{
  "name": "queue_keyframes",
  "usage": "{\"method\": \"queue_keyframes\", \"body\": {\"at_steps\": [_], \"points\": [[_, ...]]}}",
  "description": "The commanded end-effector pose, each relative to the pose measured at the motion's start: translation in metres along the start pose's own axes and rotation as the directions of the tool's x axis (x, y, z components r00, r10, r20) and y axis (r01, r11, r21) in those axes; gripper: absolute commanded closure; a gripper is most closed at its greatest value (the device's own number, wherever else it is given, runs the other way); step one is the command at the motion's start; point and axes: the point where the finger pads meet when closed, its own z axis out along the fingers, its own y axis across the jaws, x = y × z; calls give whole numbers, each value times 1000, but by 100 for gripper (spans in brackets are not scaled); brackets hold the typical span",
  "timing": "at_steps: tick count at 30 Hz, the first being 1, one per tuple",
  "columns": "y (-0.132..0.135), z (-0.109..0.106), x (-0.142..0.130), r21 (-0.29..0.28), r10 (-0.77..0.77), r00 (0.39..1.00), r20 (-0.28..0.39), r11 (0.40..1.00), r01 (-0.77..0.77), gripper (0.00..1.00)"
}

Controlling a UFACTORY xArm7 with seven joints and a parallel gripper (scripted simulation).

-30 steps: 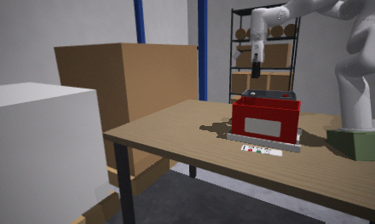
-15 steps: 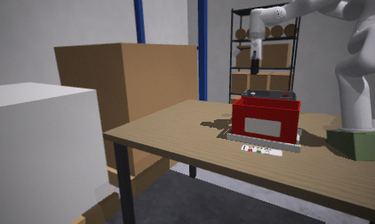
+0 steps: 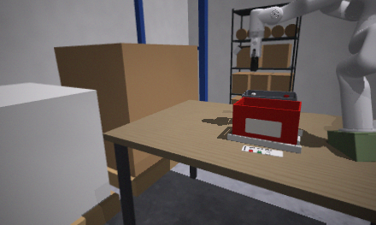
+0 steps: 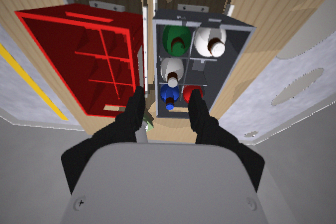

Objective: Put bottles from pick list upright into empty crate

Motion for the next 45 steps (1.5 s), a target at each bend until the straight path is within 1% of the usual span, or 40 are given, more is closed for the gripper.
{"method": "queue_keyframes", "body": {"at_steps": [1, 9, 45], "points": [[17, -5, 6, 2, -3, 1000, -2, 1000, 3, 35], [56, -11, 15, 1, -3, 1000, -2, 1000, 3, 35], [57, -11, 15, 1, -3, 1000, -2, 1000, 3, 35]]}}
